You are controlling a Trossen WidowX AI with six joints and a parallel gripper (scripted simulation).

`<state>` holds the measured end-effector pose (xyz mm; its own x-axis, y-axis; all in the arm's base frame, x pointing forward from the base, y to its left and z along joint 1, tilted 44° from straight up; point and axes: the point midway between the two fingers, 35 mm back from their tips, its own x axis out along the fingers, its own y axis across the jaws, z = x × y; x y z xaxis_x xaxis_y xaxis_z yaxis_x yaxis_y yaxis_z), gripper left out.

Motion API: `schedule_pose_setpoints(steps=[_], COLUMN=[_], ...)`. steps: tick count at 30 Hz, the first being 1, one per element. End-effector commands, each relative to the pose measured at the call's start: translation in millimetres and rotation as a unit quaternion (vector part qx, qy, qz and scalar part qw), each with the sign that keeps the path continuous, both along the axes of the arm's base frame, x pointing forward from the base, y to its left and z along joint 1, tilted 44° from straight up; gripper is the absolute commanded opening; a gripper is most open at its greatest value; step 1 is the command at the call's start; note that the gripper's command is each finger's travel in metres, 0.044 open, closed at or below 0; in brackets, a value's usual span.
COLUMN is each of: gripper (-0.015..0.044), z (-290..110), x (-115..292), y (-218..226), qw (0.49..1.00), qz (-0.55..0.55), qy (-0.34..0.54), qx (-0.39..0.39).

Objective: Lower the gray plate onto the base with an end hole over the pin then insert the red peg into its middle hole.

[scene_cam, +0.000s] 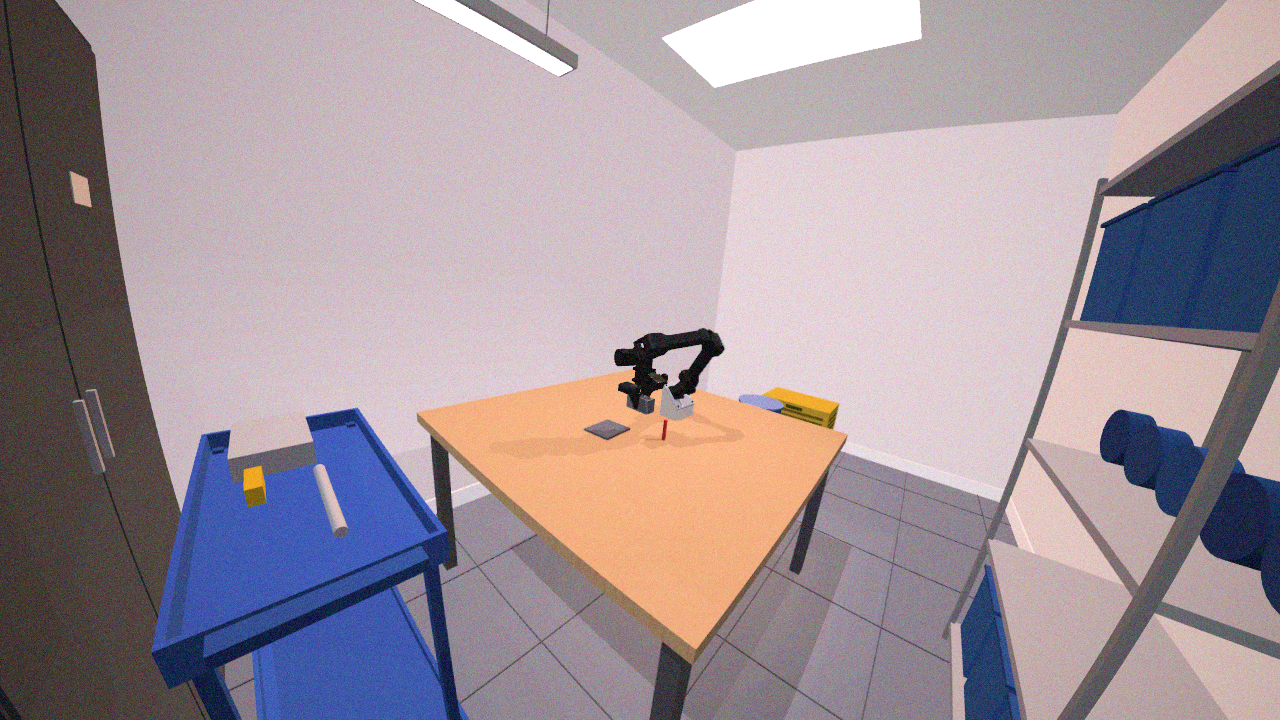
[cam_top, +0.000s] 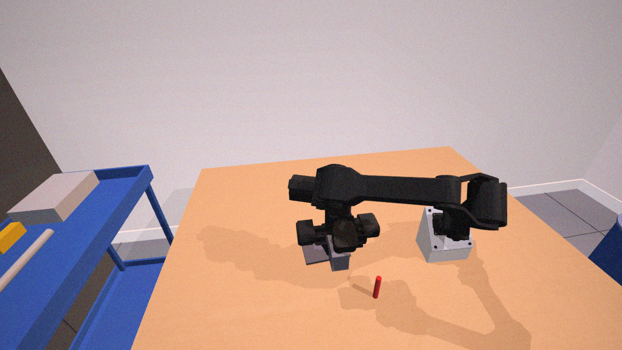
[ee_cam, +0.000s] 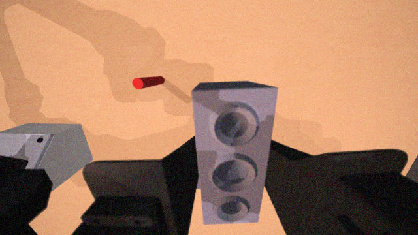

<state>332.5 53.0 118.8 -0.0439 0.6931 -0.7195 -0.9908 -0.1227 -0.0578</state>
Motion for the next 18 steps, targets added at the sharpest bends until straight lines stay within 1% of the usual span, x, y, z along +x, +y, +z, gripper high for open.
schedule_pose_setpoints(steps=[1,18], gripper=[0.0,0.0], z=[-9.9,-60.9], x=[5.7,22.8], y=[-4.4,-20.6], qw=[1.0,0.995], qz=[0.011,0.069], qy=[-0.012,-0.069], qx=[0.0,0.003])
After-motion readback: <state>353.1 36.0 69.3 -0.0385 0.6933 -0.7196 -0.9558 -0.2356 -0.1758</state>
